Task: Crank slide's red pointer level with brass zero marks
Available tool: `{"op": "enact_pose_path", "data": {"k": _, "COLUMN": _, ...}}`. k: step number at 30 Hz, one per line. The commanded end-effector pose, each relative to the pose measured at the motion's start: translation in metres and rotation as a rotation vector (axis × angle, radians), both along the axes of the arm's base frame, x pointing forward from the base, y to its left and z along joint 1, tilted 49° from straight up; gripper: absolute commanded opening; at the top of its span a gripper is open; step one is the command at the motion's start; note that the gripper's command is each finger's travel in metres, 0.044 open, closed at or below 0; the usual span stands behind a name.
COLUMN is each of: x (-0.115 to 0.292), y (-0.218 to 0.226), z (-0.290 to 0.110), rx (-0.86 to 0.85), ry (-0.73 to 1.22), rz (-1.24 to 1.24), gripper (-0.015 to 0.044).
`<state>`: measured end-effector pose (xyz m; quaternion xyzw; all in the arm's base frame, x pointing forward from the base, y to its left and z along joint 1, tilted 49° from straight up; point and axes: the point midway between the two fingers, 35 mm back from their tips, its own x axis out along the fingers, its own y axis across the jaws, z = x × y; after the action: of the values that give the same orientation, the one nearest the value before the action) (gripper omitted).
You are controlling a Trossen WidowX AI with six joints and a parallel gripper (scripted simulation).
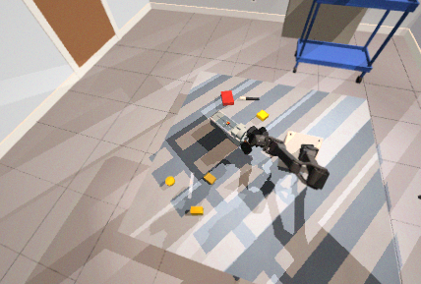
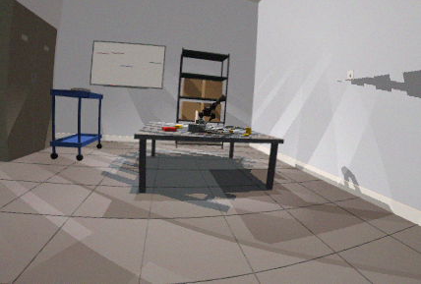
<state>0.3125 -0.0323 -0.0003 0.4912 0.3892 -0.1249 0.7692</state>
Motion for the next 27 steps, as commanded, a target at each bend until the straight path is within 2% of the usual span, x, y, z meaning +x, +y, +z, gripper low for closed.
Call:
{"op": "enact_pose_path", "data": {"k": 1, "x": 0.001, "y": -0.011, "z": 0.01, "rx": -0.004, "ry": -0.004, "rz": 0.006, "gripper": 0.044}}
{"op": "enact_pose_path", "data": {"k": 14, "x": -0.012, "y": -0.073, "z": 0.065, "rx": -0.006, "ry": -0.002, "rz": -0.004, "gripper": 0.044}}
{"op": "enact_pose_path", "data": {"k": 27, "x": 0.018, "y": -0.099, "z": 0.053, "rx": 0.034, "ry": -0.03, "rz": 0.085, "gripper": 0.044}}
